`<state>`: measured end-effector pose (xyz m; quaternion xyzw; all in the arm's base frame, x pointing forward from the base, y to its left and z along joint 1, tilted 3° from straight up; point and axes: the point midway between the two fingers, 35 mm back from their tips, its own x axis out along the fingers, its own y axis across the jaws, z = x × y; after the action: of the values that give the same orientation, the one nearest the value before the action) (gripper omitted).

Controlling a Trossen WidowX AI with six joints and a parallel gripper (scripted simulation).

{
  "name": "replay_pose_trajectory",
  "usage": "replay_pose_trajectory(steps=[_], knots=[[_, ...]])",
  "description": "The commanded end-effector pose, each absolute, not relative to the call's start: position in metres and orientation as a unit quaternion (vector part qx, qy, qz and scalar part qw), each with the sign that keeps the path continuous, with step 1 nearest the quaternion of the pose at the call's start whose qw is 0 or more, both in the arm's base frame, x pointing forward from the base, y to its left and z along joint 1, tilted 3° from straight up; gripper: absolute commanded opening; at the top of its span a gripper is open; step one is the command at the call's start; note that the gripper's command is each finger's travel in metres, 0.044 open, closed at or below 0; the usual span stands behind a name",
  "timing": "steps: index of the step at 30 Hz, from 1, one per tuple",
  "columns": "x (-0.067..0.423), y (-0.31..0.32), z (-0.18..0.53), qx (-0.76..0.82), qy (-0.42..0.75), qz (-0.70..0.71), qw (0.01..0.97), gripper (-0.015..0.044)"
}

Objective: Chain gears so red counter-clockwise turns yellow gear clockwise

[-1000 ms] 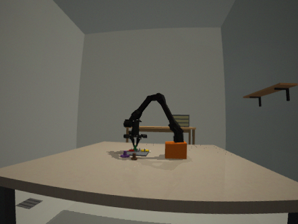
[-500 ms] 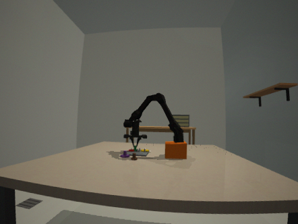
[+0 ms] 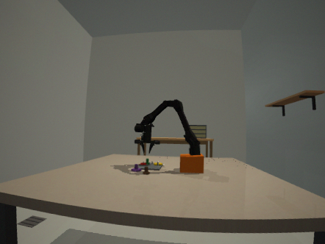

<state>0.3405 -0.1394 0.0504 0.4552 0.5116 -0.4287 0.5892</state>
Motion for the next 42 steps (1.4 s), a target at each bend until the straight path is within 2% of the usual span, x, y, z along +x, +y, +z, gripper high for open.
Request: replay_pose_trajectory(steps=[1,8,9,17,42], knots=[[0.347,-0.102,0.044,0.411,0.549,-0.391,0.614,0.0245],[0.349,0.012,0.039,0.263,0.621,-0.256,0.692,0.0429],[0.347,0.027,0.038,0.242,0.626,-0.238,0.702,0.044],[0.308,0.135,0.035,0.063,0.673,-0.059,0.734,0.044],[0.312,0.135,-0.005,0.059,0.674,-0.055,0.735,0.044]])
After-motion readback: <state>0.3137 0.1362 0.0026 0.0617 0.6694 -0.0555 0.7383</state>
